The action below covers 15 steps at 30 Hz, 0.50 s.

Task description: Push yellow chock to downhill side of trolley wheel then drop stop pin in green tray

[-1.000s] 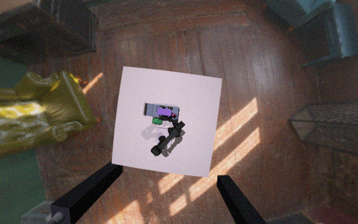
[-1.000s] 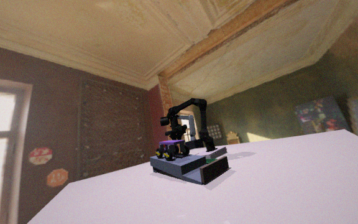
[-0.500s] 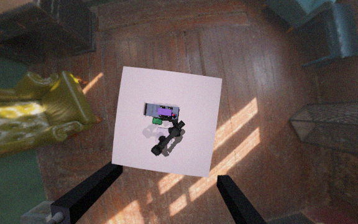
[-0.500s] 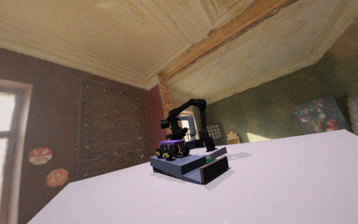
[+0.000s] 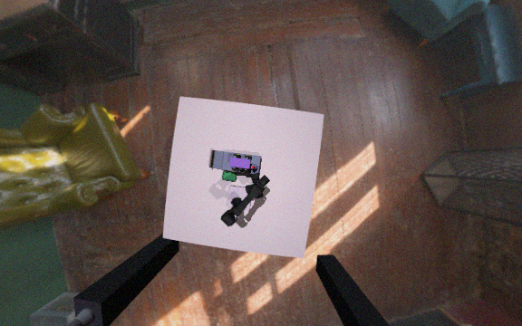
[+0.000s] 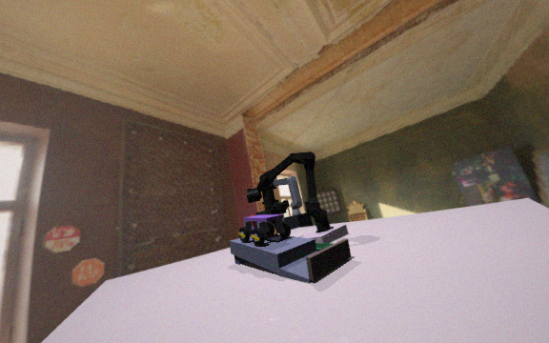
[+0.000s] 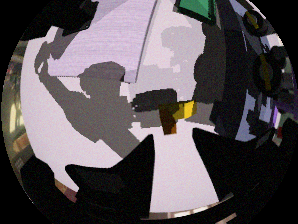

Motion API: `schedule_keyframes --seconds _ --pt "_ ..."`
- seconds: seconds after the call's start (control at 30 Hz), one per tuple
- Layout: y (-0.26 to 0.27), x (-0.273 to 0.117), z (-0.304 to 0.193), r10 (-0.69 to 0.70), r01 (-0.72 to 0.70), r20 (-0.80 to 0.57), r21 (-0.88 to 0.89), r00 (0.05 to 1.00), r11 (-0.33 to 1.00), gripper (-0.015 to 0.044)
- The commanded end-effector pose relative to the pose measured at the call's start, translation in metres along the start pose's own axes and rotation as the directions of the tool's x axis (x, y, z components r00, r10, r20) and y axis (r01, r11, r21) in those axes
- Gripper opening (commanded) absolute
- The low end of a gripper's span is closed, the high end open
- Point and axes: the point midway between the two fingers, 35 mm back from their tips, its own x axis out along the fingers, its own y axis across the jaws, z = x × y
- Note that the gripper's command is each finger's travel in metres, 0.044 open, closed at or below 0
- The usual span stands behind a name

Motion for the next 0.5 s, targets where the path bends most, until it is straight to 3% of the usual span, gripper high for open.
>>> schedule_keyframes --seconds 0.0,0.47 --pt "0.001 0.007 0.0 0.006 -0.006 0.004 -0.004 1.0 1.0 0.019" --pt "0.001 0.027 0.001 0.006 -0.006 0.004 -0.004 1.0 1.0 0.019"
